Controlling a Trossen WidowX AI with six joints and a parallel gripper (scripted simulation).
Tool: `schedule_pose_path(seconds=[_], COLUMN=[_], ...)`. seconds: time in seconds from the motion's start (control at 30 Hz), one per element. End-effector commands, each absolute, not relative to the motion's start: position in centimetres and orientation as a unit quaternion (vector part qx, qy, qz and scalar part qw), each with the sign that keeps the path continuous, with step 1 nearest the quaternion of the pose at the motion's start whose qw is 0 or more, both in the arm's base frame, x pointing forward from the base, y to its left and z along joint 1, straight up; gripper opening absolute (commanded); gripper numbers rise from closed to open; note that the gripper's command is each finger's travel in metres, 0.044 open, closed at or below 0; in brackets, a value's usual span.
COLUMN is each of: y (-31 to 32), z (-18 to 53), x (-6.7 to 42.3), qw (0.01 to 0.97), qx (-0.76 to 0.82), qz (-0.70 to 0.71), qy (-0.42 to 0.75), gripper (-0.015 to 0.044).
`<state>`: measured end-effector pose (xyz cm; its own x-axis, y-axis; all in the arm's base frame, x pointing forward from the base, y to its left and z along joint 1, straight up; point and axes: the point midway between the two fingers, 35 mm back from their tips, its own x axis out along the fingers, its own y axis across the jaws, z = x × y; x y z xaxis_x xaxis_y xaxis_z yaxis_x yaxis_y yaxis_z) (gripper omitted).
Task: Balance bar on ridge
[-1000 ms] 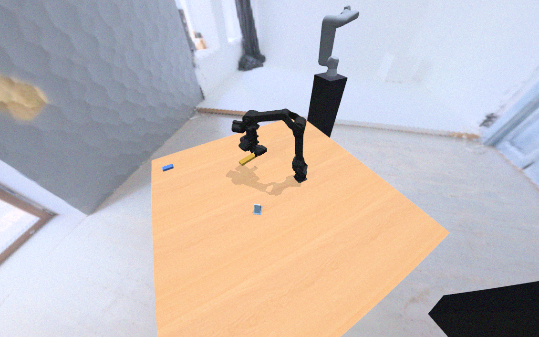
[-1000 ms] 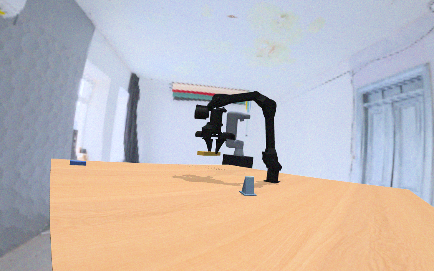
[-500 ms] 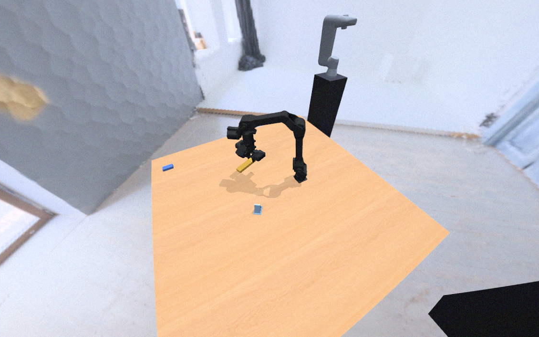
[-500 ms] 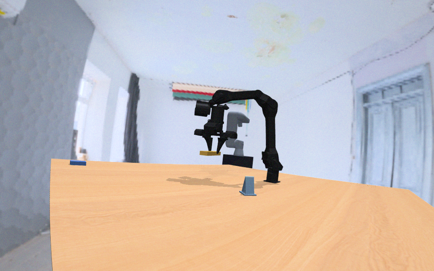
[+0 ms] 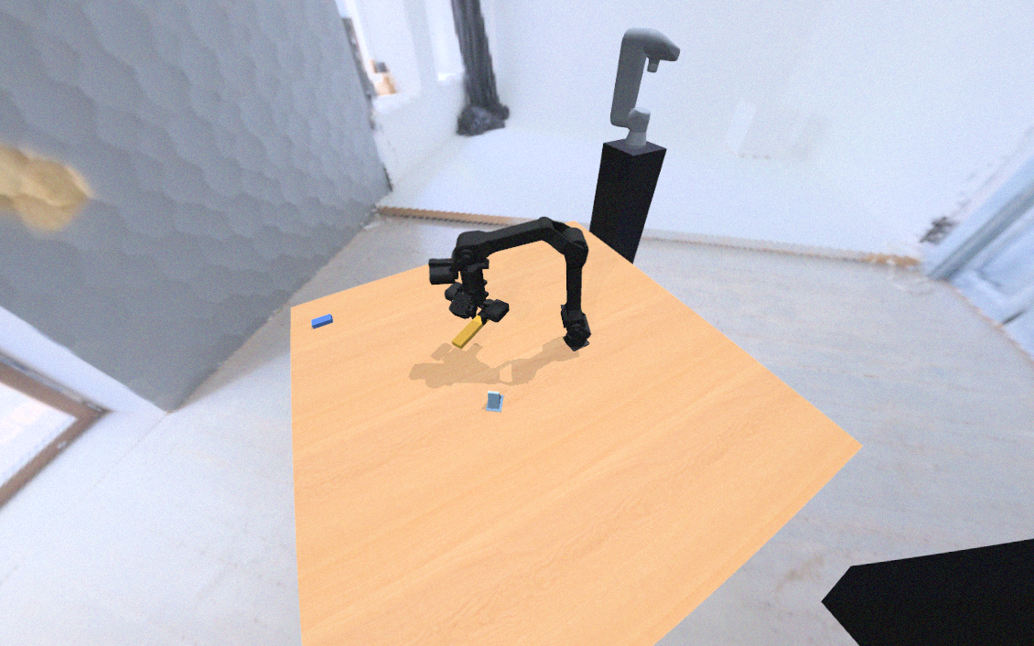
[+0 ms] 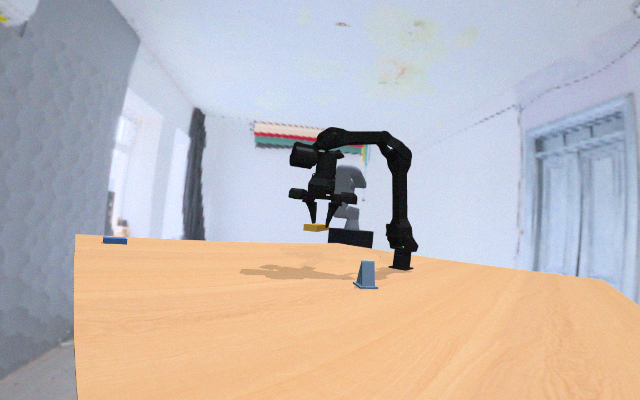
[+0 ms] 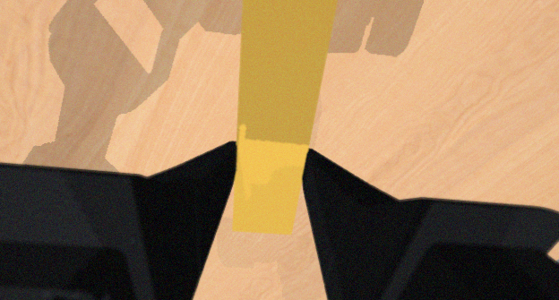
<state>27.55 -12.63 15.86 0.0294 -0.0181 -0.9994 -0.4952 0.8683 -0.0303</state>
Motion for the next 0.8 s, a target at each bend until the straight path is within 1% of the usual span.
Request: schedule_pose_path(seconds=[0.0, 0.77], y=[-11.1, -2.5], z=[15.9, 16.0], x=[28.2, 30.6], qw=[0.689, 0.666], qx=[-0.199, -0.269], qz=[0.186, 0.259], qy=[0.671, 0.646], gripper=[0.0000, 0.0000])
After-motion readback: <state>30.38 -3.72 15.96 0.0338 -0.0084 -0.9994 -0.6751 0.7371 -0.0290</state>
